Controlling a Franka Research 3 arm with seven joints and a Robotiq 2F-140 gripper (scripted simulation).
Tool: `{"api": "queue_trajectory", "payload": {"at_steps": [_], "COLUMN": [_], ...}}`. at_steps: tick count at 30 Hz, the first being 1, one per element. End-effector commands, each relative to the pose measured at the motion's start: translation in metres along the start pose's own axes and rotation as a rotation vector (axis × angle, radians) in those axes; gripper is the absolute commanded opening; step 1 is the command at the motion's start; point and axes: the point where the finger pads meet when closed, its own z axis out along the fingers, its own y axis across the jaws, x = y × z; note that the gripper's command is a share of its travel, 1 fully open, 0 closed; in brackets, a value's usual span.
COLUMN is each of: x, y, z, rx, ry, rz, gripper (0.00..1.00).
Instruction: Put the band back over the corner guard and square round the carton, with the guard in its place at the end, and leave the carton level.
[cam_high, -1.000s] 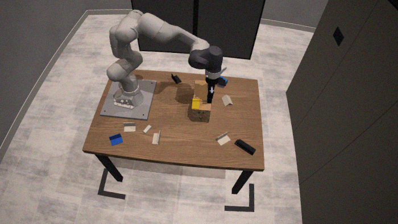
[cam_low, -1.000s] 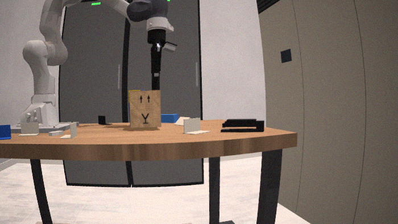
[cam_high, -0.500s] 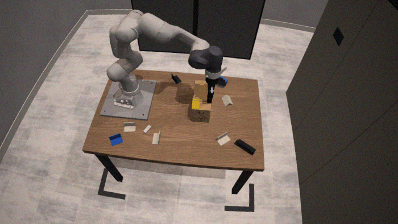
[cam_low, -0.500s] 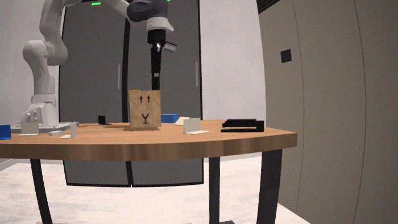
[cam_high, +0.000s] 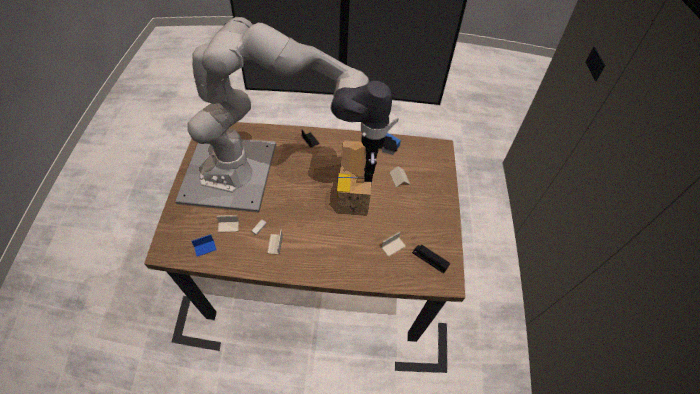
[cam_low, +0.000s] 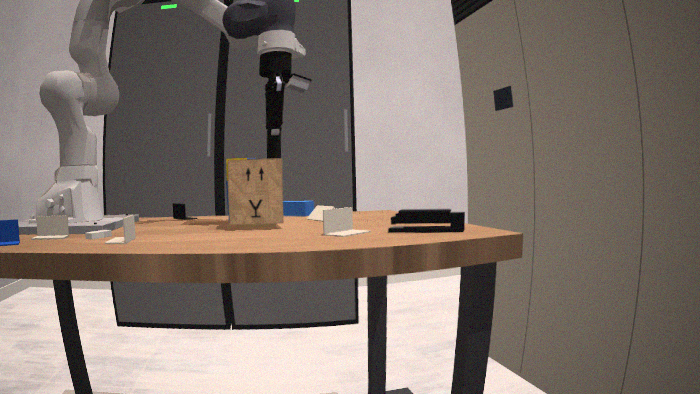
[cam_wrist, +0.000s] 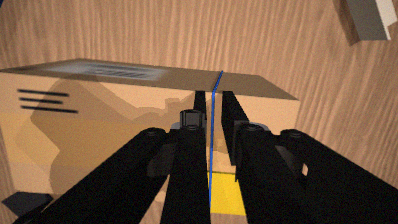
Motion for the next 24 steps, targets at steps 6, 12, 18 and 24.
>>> {"api": "queue_trajectory", "payload": {"at_steps": [6, 12, 18, 24], "x": [-0.0001, -0.0001, -0.0001, -0.0001], "y": [-0.0004, -0.0004, -0.0004, -0.0004], "z": [0.0025, 0.0025, 0.0025, 0.0025], "rx": [-0.001, -0.001, -0.001, -0.001], "ry": [-0.001, -0.001, -0.001, -0.001], "rz": [0.002, 0.002, 0.002, 0.002], "gripper": [0.18, 0.18, 0.1, 0.1]}}
